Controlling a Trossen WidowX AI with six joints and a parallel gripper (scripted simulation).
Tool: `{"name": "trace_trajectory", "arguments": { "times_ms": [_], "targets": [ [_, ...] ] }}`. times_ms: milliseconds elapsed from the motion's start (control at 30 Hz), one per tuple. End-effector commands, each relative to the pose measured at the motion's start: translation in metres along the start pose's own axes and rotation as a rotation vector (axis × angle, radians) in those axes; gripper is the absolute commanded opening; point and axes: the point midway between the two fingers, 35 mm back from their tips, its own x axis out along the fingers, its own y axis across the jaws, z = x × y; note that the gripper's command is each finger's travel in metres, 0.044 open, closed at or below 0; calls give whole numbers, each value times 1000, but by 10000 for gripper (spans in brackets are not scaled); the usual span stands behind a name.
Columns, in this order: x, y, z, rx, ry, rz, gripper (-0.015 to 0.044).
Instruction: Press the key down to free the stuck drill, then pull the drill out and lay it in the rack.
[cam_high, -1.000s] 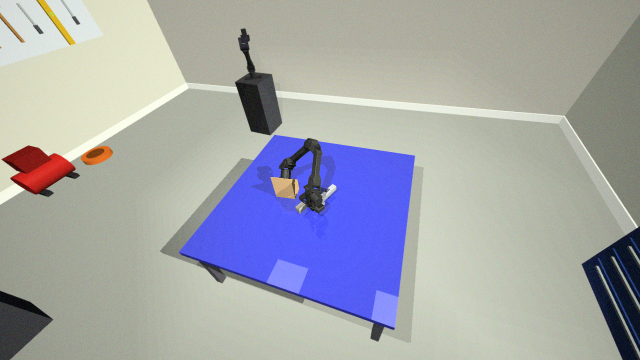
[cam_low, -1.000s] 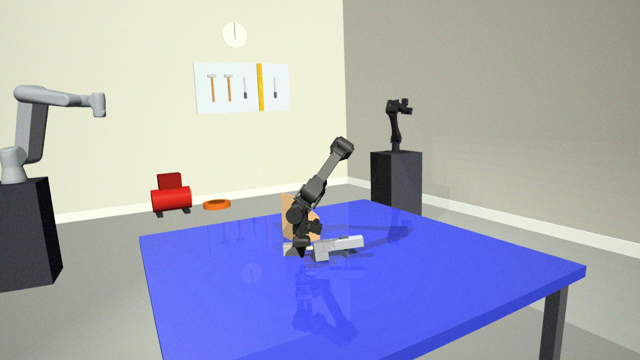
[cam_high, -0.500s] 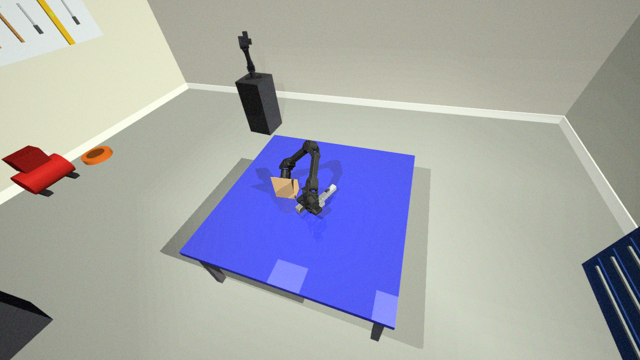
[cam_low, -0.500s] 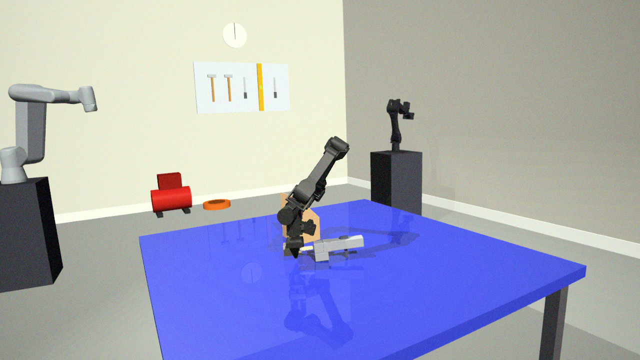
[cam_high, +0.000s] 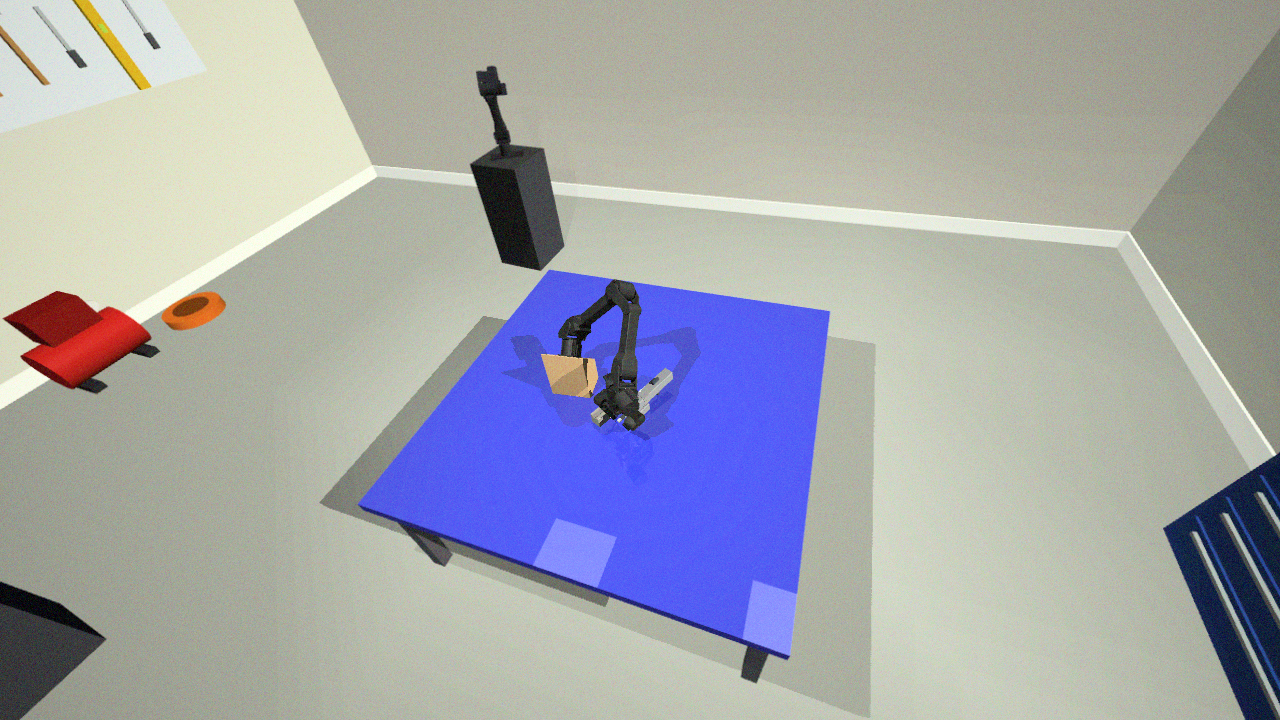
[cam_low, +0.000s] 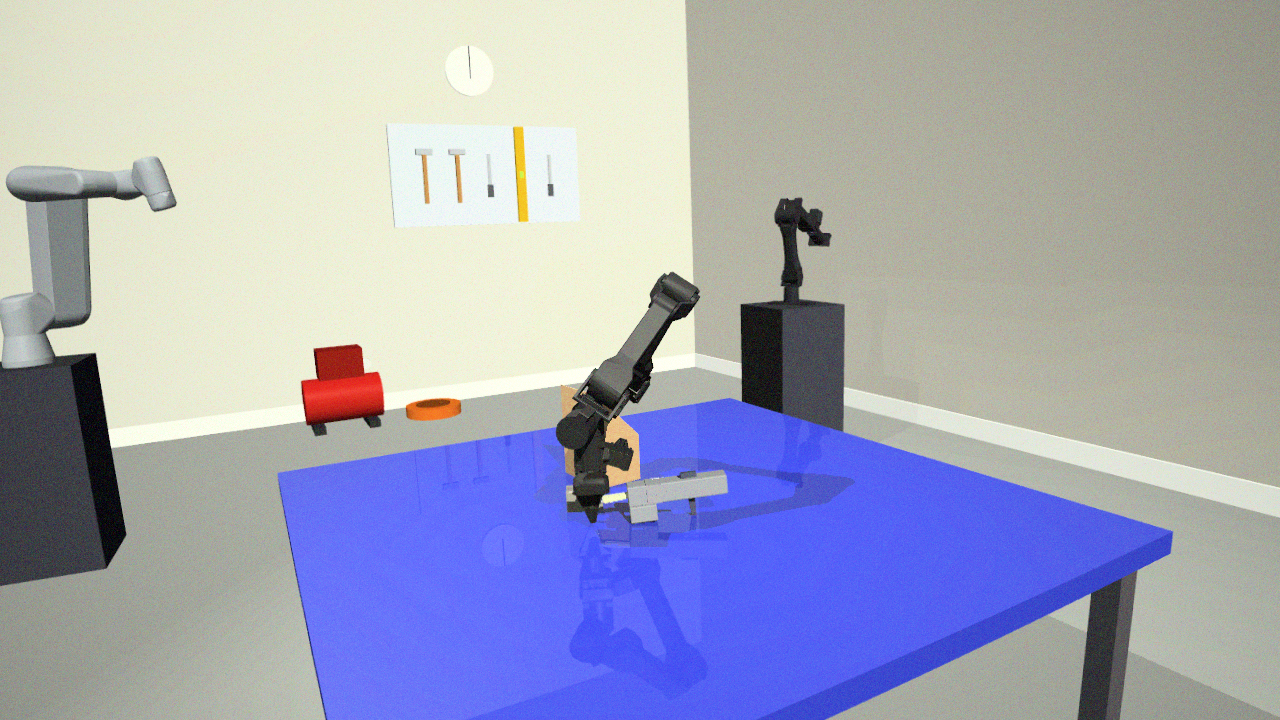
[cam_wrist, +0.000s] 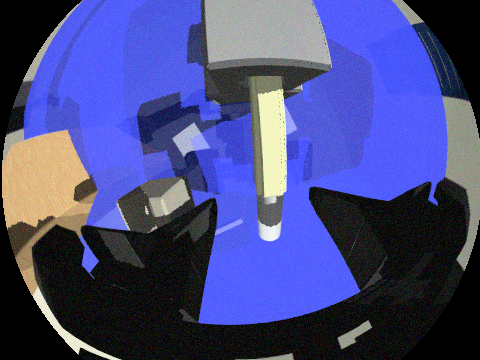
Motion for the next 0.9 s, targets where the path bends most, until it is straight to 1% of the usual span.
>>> {"name": "trace_trajectory", "arguments": {
  "times_ms": [0, 867],
  "targets": [
    [1, 0, 3, 0, 1, 3, 440],
    [2, -1, 12, 0, 0, 3, 440]
  ]
}}
